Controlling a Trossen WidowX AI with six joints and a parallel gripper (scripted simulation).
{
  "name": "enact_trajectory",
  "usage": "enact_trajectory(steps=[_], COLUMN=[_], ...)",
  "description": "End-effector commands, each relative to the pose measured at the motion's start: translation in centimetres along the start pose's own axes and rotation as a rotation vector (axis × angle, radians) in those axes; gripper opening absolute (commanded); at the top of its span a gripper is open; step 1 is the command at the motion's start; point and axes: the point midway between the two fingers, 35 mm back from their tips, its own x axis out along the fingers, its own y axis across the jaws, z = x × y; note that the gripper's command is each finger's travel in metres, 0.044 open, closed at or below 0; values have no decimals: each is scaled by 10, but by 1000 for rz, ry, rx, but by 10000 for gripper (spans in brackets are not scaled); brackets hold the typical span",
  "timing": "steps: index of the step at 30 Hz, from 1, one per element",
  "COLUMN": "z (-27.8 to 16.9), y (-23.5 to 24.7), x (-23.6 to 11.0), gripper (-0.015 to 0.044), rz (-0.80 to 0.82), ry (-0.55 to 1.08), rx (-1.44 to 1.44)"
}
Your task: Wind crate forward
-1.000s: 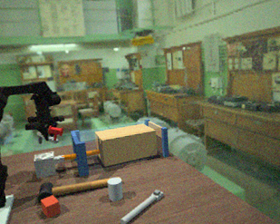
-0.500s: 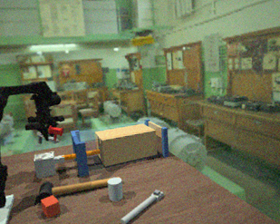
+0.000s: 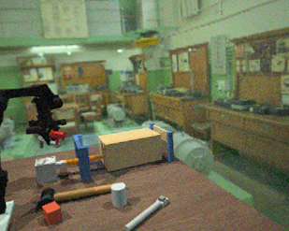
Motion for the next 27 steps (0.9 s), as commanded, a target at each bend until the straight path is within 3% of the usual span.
enact_trajectory(steps=[1, 27], z=[0, 1], y=[0, -1], x=[-1, 5], gripper=[0, 0], rz=[-1, 0], ry=[0, 12], rx=[-1, 3])
